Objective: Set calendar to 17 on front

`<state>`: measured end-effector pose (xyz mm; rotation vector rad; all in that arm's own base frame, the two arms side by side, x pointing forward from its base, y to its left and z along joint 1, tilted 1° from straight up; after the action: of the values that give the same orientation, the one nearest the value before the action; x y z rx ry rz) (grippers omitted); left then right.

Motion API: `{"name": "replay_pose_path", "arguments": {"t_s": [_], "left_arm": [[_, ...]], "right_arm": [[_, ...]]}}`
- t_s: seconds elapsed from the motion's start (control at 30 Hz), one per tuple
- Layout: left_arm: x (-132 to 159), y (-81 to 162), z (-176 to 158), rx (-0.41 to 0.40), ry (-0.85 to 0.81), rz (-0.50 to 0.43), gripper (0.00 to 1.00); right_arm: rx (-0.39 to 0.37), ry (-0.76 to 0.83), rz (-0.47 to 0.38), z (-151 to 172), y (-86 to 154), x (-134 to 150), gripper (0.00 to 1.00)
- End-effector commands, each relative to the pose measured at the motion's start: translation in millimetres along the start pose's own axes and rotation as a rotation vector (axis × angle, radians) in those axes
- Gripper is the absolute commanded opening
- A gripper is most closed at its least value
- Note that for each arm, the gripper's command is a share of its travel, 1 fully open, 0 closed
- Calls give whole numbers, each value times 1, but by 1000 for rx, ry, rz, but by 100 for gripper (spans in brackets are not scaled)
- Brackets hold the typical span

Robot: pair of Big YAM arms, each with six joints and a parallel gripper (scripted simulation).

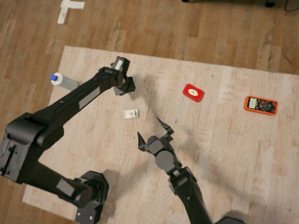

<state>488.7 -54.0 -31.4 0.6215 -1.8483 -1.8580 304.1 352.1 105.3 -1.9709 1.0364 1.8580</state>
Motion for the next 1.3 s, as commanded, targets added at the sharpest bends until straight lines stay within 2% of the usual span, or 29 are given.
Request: {"name": "replay_pose_path", "arguments": {"t_s": [0.0,0.13,0.23,0.33,0.4,0.43,0.47,0.5,0.53,0.57,0.63,0.7,0.83,0.93,1.0,1.07,1.2,1.27], "left_arm": [[-10,15,-6,34,20,-33,33],[-10,18,-6,40,20,-39,33],[-7,10,-4,25,20,-23,29],[-7,16,-5,37,19,-35,24],[-1,13,1,27,19,-25,2],[-1,12,1,24,19,-22,0],[-4,9,-2,21,19,-18,0],[-4,7,-2,18,19,-16,11],[-4,16,-2,23,19,-20,23],[-4,21,-2,26,19,-24,25],[-10,36,-8,39,18,-37,25],[-10,36,-8,39,18,-37,25],[-8,67,-7,39,27,-37,25],[-7,81,-7,39,27,-37,25],[-2,76,-2,33,27,-31,25],[10,66,4,16,24,-13,25],[38,73,23,28,23,-25,25],[38,73,23,28,23,-25,25]], "right_arm": [[0,3,-27,0,-4,-10,100],[0,3,-27,0,-4,-10,100],[0,3,-27,0,-4,-10,100],[0,3,-27,0,-4,-10,100],[0,3,-27,0,-4,-10,100],[0,3,-27,0,-4,-10,100],[0,3,-27,0,-4,-10,100],[0,3,-27,0,-4,-10,100],[0,3,-27,0,-4,-10,100],[0,3,-27,0,-4,-10,100],[0,3,-27,0,-4,-10,100],[0,3,-27,0,-4,-10,100],[0,3,-27,0,-4,-10,100],[0,3,-27,0,-4,-10,100],[0,3,-27,0,-4,-10,100],[-10,14,-62,6,2,-21,100],[-54,27,-52,26,33,-10,100],[-54,27,-52,26,33,-10,100]]}}
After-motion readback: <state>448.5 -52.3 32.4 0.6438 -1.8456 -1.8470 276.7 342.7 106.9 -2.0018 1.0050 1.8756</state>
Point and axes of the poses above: on each arm, the point where the finger pads meet when closed, its own y axis back along the fingers, its own z axis across the jaws, x = y × z, the point moved 6 cm from there along y, back along the fingers, and after that the axes turned 9 degrees about y, right-handed, at the moved point
